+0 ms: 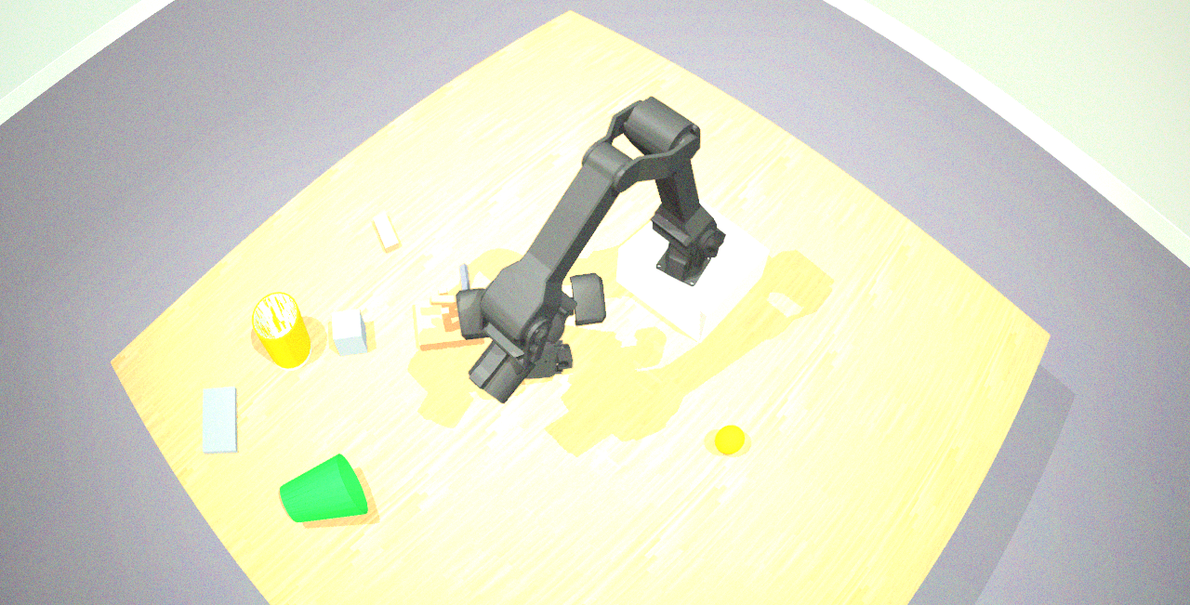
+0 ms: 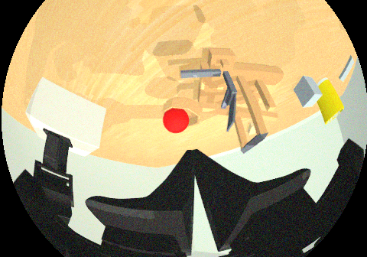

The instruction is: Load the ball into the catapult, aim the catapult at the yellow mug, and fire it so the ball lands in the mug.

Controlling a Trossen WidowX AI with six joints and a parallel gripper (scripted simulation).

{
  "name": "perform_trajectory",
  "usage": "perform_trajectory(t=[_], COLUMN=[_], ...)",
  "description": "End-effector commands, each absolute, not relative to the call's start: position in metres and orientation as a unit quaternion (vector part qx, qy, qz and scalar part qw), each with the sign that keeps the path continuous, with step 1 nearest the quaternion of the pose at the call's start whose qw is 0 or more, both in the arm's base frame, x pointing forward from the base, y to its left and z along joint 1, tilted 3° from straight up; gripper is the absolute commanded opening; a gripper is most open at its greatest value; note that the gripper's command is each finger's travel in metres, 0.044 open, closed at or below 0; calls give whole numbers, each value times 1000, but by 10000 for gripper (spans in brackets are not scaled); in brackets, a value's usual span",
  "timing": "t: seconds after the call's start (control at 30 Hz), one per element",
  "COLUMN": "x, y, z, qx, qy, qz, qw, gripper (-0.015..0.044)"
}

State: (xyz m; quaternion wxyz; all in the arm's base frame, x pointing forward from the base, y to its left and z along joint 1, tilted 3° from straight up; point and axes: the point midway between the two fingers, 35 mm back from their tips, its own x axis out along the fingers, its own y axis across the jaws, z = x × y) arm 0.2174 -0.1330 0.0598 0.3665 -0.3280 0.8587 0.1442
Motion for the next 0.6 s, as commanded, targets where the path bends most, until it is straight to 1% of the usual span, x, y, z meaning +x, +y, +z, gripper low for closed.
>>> perform_trajectory(t=[0.0, 0.57], x=[215, 217], y=[-133, -132], z=[51, 23], qx=[-328, -328], qy=[861, 861], qz=[148, 148], qw=[360, 360], gripper=[0, 0])
